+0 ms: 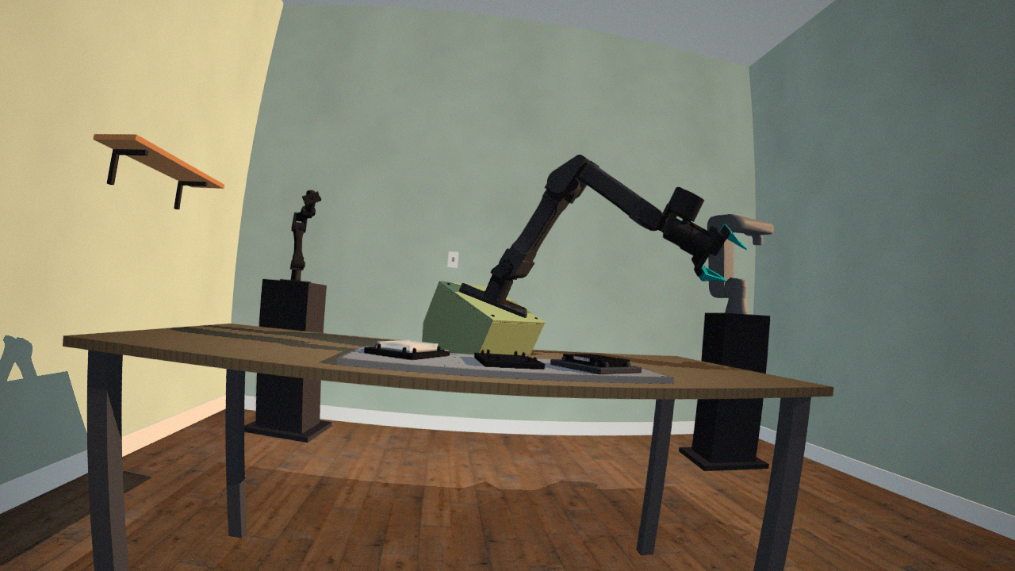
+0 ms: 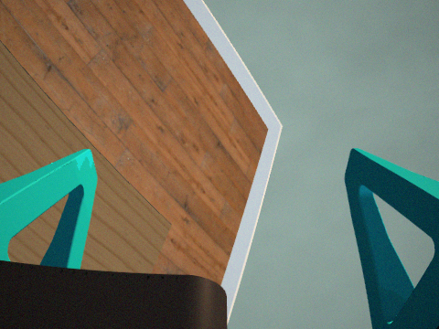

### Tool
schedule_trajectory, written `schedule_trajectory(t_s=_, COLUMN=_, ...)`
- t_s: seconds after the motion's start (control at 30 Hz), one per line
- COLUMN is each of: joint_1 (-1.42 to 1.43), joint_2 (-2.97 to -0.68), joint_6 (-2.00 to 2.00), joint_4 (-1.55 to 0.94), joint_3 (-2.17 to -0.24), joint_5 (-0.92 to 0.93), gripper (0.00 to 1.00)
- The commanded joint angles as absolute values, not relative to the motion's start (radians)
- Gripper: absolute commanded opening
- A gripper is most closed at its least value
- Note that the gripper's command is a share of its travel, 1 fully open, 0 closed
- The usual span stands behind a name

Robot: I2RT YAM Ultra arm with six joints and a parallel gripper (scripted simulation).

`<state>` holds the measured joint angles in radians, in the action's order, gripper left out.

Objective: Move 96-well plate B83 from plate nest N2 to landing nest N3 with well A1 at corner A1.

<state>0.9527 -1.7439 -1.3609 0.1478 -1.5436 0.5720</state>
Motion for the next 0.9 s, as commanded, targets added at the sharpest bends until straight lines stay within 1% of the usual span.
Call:
schedule_trajectory(t_s=0.0, joint_1=0.943, joint_2=-1.731, joint_6=-1.268, joint_4=0.08, joint_3=-1.55, joint_5=0.547, gripper=1.0)
schedule_trajectory(t_s=0.17, joint_1=0.921, joint_2=-1.734, joint_6=-1.239, joint_4=0.065, joint_3=-1.54, joint_5=0.547, gripper=1.0)
schedule_trajectory(t_s=0.5, joint_1=0.866, joint_2=-1.731, joint_6=-1.075, joint_4=-0.067, joint_3=-1.535, joint_5=0.487, gripper=1.0)
schedule_trajectory(t_s=0.63, joint_1=0.849, joint_2=-1.732, joint_6=-1.066, joint_4=-0.066, joint_3=-1.521, joint_5=0.494, gripper=1.0)
schedule_trajectory(t_s=0.87, joint_1=0.81, joint_2=-1.729, joint_6=-0.959, joint_4=-0.149, joint_3=-1.514, joint_5=0.458, gripper=1.0)
